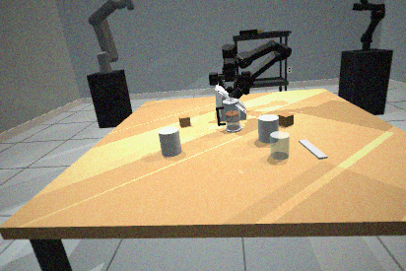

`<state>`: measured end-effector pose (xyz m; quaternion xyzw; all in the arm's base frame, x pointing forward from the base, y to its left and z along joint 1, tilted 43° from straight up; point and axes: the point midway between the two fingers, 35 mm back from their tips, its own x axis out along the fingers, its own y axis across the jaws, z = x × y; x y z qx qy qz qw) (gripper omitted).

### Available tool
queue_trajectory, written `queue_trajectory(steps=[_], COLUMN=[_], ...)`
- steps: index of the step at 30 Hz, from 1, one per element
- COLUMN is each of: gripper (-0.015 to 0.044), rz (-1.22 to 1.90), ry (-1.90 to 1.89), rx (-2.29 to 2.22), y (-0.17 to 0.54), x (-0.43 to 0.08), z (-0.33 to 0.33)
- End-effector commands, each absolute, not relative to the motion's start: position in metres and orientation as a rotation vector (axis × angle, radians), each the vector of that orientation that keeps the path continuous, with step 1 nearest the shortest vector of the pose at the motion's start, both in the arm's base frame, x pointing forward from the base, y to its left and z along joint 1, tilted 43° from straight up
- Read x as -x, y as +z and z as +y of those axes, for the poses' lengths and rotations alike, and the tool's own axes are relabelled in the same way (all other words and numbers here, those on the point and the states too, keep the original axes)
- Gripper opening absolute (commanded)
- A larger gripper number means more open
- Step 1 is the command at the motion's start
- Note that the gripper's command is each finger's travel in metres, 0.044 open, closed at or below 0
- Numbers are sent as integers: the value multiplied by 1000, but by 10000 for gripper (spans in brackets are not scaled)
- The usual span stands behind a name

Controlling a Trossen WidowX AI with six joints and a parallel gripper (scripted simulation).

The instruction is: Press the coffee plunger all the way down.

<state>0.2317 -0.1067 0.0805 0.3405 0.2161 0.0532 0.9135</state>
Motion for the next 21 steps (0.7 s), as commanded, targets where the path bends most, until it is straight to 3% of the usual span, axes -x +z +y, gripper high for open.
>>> queue_trajectory(steps=[1, 21], gripper=[124, 124], rz=[482, 480], ry=[118, 120], rx=[-745, -744], y=[63, 63], x=[-231, -240], z=[-90, -93])
